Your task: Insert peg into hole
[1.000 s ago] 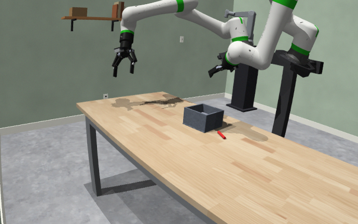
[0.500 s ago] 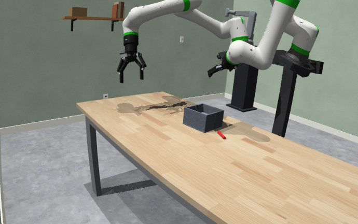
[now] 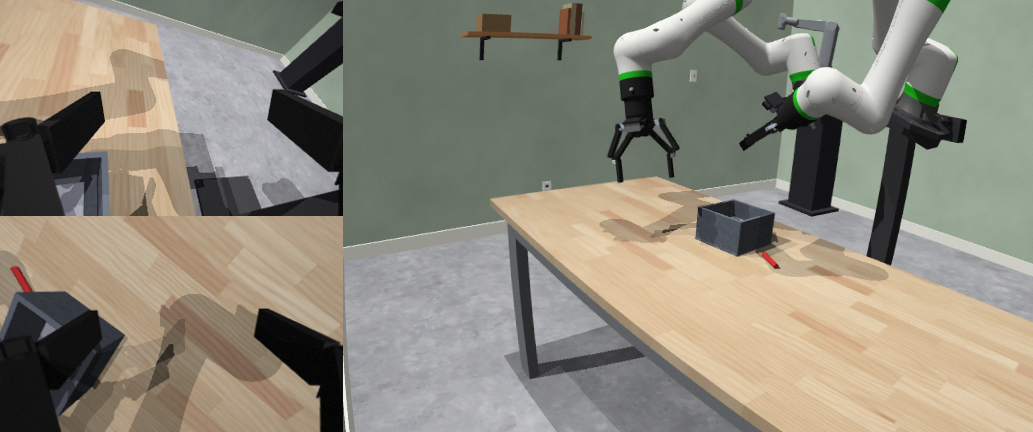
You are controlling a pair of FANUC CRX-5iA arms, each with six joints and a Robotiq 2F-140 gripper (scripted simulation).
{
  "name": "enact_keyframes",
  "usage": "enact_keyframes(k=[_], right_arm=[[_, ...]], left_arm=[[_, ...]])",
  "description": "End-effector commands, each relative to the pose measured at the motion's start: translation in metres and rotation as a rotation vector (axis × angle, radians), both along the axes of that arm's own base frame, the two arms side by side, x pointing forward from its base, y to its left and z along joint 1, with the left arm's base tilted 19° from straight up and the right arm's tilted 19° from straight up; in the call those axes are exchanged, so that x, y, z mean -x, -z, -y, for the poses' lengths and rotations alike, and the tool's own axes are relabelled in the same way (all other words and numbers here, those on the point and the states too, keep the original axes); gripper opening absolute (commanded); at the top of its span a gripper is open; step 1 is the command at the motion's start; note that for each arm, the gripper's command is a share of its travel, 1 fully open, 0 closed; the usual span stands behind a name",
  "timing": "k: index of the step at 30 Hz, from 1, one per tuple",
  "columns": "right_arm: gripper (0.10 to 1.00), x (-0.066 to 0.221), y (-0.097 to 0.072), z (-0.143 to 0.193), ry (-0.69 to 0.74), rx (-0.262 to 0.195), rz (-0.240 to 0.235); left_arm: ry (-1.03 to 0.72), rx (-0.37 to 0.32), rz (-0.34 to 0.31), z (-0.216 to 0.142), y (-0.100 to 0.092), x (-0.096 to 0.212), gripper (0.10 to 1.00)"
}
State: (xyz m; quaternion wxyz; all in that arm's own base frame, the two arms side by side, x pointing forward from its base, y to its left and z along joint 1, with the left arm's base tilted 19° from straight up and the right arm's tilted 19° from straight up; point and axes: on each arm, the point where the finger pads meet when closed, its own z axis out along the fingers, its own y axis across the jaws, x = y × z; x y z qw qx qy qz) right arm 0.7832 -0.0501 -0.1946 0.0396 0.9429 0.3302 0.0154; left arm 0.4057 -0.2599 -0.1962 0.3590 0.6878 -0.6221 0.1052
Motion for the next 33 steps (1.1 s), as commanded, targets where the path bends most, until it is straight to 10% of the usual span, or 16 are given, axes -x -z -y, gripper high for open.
enact_keyframes(k=[1, 7, 17, 33], right_arm=[[1.000, 0.017, 0.028, -0.061, -0.063, 0.053, -0.021], [1.000, 0.045, 0.060, -0.128, -0.112, 0.086, -0.036], [1.000, 0.045, 0.060, -0.128, -0.112, 0.086, -0.036], [1.000, 0.117, 0.111, -0.232, -0.287, 0.196, -0.066]], left_arm=[[-0.140, -0.032, -0.011, -0.044, -0.032, -0.045, 1.000], [-0.265, -0.061, -0.020, -0.103, -0.069, -0.088, 1.000], [-0.589, -0.149, -0.056, -0.225, -0.134, -0.132, 1.000], [-1.092, -0.298, -0.148, -0.427, -0.238, -0.121, 1.000]])
